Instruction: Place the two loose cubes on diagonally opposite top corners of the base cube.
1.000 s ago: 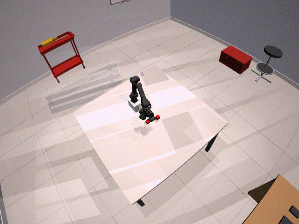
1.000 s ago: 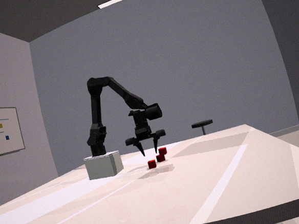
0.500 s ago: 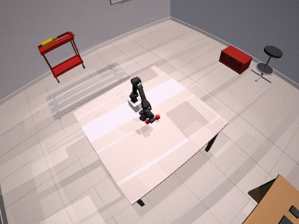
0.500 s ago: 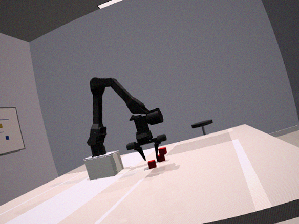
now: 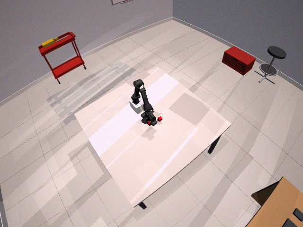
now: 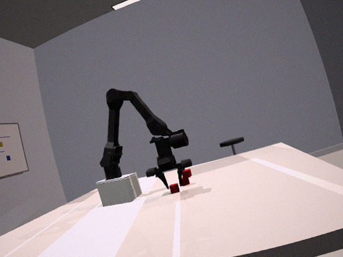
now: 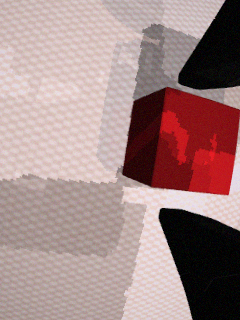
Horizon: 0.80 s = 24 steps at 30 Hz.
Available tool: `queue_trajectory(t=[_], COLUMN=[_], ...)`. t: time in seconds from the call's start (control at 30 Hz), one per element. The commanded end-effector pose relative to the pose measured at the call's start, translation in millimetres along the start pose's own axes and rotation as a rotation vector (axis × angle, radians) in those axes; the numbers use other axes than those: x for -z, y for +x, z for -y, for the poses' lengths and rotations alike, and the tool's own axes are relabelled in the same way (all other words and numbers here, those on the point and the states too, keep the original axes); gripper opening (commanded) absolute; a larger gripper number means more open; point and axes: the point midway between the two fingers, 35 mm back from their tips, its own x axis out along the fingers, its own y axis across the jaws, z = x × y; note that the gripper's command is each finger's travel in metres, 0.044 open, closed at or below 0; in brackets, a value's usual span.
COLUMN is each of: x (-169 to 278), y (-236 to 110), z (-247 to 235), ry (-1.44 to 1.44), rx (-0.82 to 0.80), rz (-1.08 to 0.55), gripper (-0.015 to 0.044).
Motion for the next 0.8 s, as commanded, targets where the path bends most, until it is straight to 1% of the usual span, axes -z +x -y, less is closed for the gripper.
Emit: queue_trajectory(t=[0.0,0.03,0.07,0.23,0.77], x=[1,1,1,0,-1], y=[3,3,3,-1,-49], z=[1,1,1,0,-6], ry=[0.006,0.006,0.006,0.006,0.006], rx=[0.005,0.005,0.005,0.004,0.004], rz=[-0.003,-0.003,-0.003,-0.003,-0.003], gripper=[0.0134,0.0107,0.0105,0.0105,0.0105])
